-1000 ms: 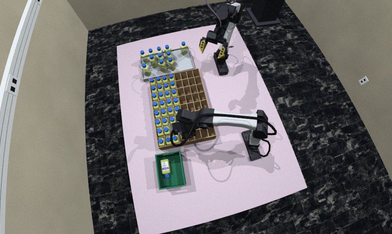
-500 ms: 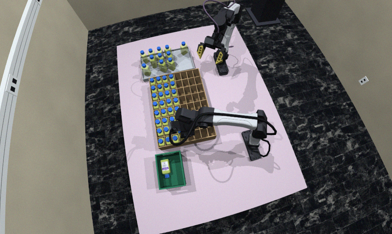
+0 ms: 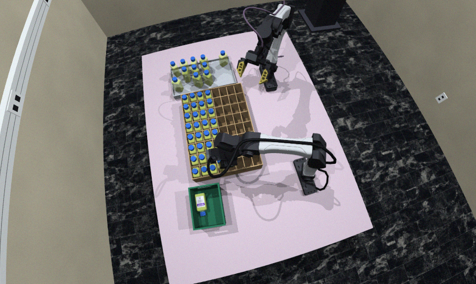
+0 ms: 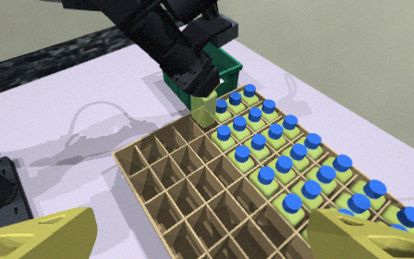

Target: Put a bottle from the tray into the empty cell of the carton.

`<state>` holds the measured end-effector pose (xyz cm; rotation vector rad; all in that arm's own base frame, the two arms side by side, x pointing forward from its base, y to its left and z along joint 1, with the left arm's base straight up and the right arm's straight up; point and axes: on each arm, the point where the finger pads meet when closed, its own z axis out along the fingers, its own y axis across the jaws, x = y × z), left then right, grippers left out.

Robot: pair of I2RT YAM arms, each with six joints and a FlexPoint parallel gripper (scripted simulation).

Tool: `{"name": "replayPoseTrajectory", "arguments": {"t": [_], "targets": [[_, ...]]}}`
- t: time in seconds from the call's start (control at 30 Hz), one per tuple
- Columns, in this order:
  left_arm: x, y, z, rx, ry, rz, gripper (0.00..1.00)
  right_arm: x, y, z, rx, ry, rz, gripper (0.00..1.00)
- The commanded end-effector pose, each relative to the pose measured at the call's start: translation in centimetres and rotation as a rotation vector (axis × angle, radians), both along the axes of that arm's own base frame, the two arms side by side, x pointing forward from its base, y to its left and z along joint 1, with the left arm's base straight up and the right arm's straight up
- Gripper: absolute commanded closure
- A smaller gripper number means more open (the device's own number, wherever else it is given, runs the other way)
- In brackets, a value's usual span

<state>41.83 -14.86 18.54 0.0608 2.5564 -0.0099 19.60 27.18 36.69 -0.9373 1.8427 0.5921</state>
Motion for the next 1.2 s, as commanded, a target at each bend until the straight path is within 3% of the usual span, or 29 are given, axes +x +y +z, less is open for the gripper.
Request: {"name": "replayPoseTrajectory", "arguments": {"t": [0.0,0.3,0.47,0.63,1.17], "targets": [[0.8,-0.1,3.4,-0.030,-0.109,-0.003,0.84,0.8,0.5,0.2,0.021,-0.023,-0.009,0.11],[0.8,-0.1,3.4,-0.030,-0.108,-0.003,0.84,1.4,1.3,-0.6,0.020,-0.023,-0.005,0.11],[1.0,-0.3,1.9,-0.009,-0.026,0.005,0.84,1.5,1.5,-0.3,0.031,-0.029,-0.004,0.11],[0.8,0.0,3.4,-0.026,-0.089,0.008,0.84,1.4,1.4,0.0,0.037,-0.034,-0.004,0.11],[1.0,-0.2,1.2,-0.040,-0.121,0.010,0.84,1.3,1.3,-0.3,0.028,-0.025,-0.006,0.11]]}}
